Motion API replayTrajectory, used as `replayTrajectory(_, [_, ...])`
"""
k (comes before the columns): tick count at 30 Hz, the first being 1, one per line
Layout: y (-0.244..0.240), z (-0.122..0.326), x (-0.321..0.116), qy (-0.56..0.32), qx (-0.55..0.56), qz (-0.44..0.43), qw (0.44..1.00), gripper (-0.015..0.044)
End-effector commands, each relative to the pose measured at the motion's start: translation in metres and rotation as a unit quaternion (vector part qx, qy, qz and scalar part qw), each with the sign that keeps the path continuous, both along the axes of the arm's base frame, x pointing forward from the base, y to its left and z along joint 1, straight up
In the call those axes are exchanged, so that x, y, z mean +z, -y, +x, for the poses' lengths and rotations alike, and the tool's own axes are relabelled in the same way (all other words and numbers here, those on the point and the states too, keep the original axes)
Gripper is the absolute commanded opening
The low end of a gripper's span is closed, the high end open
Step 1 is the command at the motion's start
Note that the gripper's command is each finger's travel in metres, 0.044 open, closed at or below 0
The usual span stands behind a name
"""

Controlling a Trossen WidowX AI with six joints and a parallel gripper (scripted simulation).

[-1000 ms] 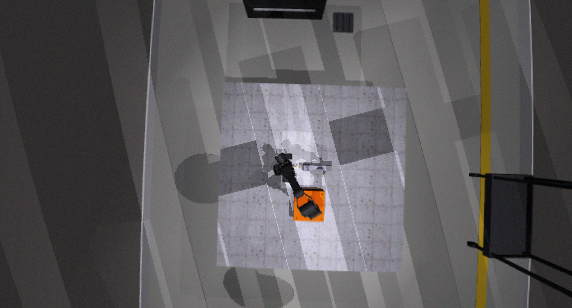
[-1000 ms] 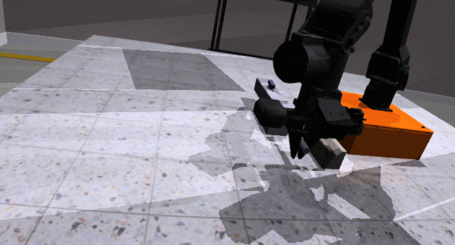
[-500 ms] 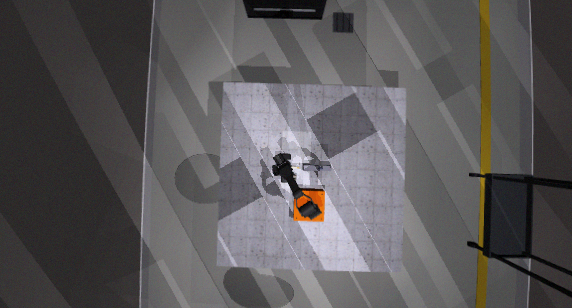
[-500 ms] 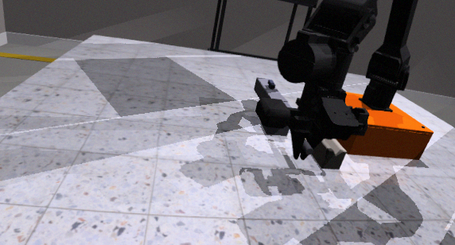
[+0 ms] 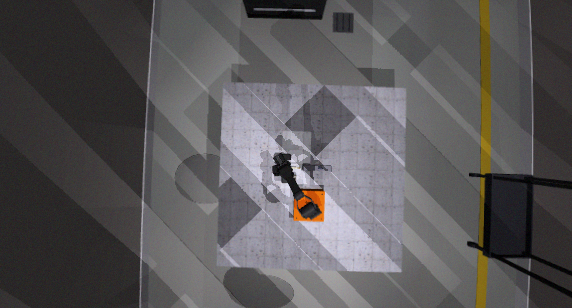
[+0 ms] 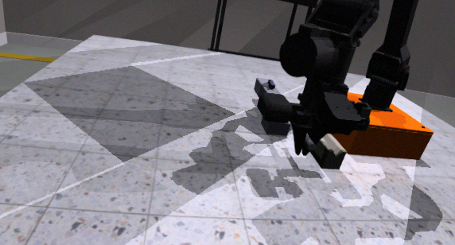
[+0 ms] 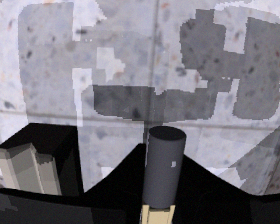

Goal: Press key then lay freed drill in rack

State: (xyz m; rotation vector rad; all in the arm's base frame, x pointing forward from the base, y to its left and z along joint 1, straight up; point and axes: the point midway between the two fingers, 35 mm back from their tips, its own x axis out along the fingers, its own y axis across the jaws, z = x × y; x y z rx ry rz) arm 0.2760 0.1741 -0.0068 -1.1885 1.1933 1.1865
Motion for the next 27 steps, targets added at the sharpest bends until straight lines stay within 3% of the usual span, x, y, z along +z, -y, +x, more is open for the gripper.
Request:
replayTrajectory(1, [0.000, 0.000, 0.003, 0.001, -0.002, 0.001, 1.000, 0.0000])
replayTrajectory(27, [0.002, -0.002, 0.017, 0.001, -0.002, 0.001, 1.000, 0.0000])
